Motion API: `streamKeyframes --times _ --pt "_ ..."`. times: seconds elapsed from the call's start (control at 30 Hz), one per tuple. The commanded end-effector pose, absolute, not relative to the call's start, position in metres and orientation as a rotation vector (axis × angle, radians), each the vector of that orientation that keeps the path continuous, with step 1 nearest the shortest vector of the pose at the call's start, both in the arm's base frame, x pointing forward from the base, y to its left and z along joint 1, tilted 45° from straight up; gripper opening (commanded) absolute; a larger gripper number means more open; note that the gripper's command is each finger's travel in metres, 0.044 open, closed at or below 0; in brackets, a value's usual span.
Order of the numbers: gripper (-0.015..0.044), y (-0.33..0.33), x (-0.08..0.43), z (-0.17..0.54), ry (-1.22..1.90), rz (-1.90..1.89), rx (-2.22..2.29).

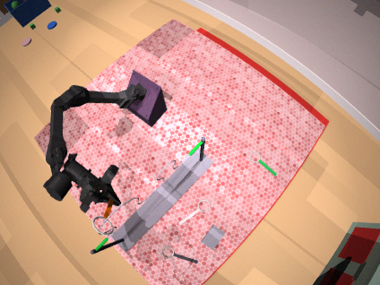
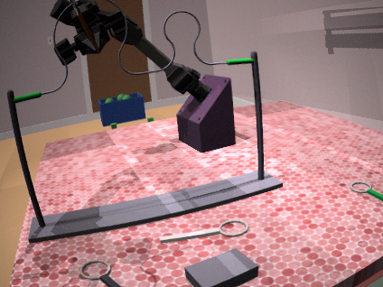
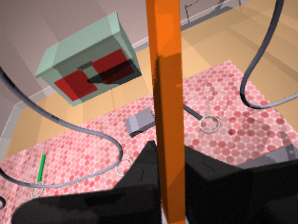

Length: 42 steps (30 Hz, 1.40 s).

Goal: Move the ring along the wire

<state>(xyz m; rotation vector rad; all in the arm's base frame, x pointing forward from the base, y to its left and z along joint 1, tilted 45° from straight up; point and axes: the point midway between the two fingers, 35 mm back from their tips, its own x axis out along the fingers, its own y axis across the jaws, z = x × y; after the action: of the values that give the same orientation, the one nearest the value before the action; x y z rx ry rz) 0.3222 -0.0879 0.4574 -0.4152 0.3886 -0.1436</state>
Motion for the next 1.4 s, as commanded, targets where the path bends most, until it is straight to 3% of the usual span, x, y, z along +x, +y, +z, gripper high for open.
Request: streamKeyframes --times 0.0,1.37 --pt "-0.0150 -0.089 0.320 0.458 0.380 -0.163 -0.469" --pt "-0.0150 -0.101 0.321 0.466 0.304 -0.341 -0.962"
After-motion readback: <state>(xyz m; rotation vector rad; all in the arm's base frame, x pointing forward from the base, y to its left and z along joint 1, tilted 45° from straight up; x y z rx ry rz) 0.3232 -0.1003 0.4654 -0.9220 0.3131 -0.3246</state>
